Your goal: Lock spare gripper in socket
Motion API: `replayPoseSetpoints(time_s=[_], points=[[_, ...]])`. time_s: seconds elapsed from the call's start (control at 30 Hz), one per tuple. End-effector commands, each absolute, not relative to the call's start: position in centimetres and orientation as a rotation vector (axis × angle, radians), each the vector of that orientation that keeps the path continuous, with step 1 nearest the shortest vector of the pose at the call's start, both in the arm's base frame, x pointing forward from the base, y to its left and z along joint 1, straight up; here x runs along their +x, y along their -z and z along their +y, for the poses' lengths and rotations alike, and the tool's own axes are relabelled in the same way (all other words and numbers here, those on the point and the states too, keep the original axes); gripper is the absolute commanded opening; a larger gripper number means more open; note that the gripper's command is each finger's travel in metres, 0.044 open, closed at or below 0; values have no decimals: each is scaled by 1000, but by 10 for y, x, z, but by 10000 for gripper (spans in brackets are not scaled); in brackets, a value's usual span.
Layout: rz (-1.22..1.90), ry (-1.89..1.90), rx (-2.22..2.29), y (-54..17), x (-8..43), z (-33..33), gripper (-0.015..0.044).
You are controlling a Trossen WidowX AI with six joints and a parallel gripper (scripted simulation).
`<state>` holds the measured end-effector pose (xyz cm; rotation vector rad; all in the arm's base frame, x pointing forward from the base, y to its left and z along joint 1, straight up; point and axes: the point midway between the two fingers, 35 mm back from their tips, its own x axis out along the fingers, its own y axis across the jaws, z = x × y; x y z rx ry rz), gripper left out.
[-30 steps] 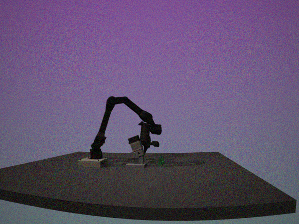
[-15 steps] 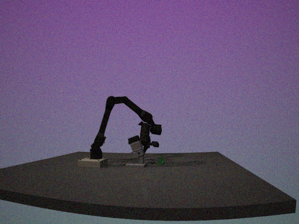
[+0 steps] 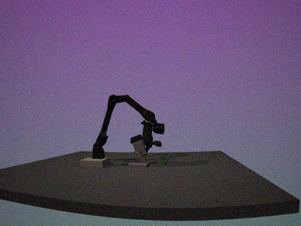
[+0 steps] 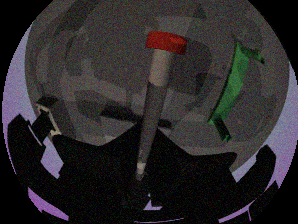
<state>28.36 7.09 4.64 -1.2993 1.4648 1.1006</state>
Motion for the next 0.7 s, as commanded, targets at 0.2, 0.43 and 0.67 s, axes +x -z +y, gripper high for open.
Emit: replayPoseSetpoints(time_s=[0.2,0.43,0.67], points=[[1459,-1109,-1295,-49,283,64,0],[1463,-1114,-1292,-49,282,59,0],[1467,-1119,-1290,-49,282,53,0]])
